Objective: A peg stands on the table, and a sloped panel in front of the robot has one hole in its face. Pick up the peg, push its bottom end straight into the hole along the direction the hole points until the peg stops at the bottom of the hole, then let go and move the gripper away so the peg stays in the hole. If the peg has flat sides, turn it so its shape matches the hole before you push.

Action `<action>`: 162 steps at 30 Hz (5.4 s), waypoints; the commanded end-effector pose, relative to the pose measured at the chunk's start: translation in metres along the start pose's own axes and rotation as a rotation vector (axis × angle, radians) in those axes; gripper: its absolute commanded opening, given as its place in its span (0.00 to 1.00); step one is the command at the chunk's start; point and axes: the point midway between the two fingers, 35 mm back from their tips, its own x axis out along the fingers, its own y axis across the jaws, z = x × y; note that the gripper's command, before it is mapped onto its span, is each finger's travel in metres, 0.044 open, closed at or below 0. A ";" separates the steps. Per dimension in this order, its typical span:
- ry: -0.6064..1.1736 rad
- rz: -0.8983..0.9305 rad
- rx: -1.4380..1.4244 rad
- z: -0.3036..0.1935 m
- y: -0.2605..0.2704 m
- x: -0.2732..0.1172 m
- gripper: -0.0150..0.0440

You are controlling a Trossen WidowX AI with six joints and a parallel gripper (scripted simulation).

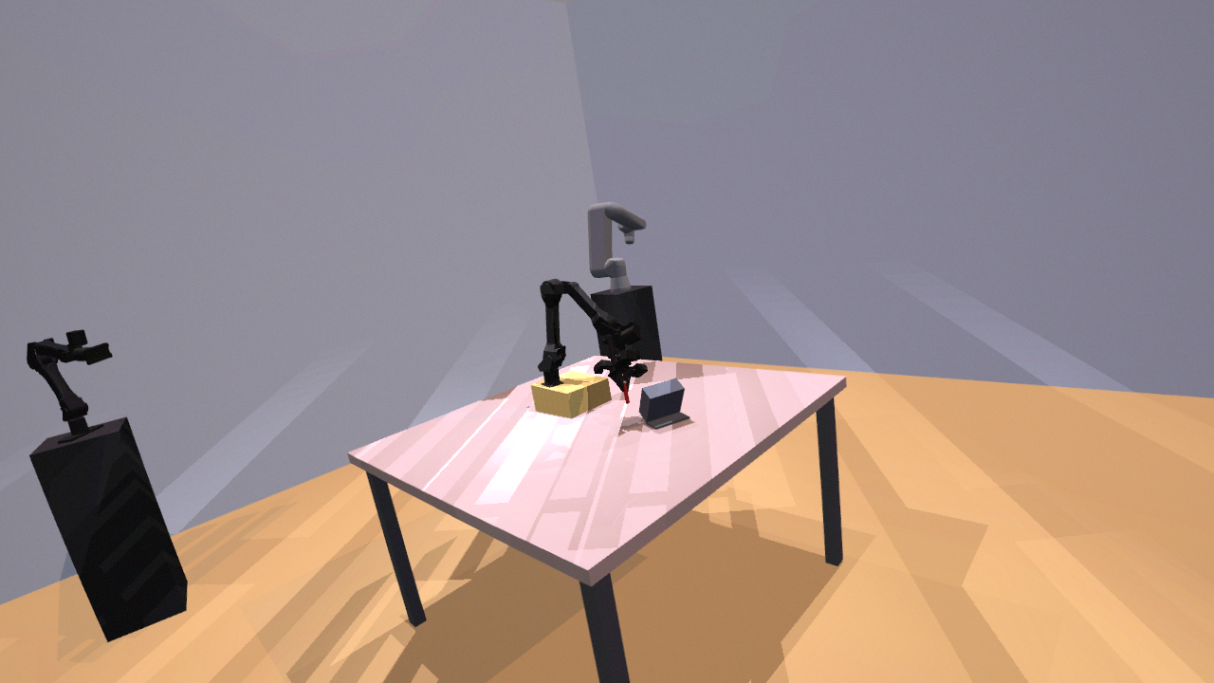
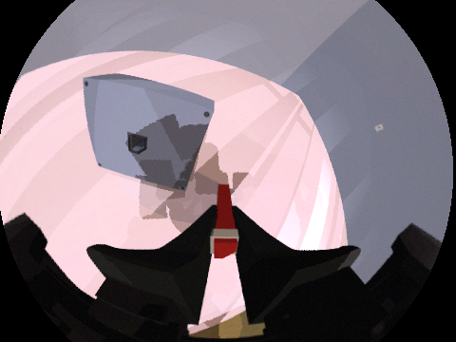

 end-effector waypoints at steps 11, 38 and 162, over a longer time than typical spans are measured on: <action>-0.071 0.001 0.042 -0.001 0.014 -0.010 0.25; -0.201 0.030 0.131 -0.005 0.041 -0.032 0.25; -0.437 0.155 0.347 0.010 0.084 -0.014 0.25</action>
